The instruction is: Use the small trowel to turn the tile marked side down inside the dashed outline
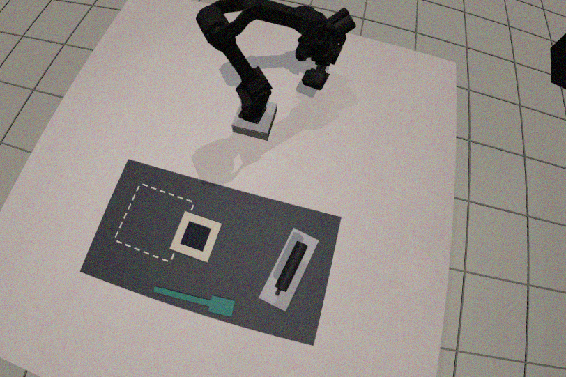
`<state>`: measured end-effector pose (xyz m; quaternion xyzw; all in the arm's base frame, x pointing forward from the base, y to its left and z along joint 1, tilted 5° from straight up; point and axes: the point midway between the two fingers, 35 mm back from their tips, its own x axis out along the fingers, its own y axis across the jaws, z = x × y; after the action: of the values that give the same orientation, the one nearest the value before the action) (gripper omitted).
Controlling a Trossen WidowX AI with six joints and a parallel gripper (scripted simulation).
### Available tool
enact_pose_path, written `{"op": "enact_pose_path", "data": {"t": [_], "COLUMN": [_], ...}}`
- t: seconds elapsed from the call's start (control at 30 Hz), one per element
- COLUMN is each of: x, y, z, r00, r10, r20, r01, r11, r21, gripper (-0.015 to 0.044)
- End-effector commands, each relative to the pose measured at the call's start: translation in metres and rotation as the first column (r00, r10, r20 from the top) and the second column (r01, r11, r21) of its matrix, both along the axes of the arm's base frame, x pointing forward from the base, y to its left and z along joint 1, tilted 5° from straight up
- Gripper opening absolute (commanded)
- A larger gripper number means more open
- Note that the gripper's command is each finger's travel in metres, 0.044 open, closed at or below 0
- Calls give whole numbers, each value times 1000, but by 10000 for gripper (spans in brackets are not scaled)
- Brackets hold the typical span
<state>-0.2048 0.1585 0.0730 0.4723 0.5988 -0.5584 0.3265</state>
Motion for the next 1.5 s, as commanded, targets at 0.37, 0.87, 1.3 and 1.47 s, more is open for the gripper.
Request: {"op": "enact_pose_path", "data": {"t": [0.37,0.87,1.3,1.47], "x": [23,55,92,108], "y": [52,107,149,162], "z": [14,26,35,37], "r00": [915,659,339,205], "r10": [-403,-752,-940,-978], "r20": [3,6,29,45], "r01": [402,742,915,946], "r11": [912,648,323,186], "r21": [-86,-173,-242,-266], "gripper": [270,270,270,270]}}
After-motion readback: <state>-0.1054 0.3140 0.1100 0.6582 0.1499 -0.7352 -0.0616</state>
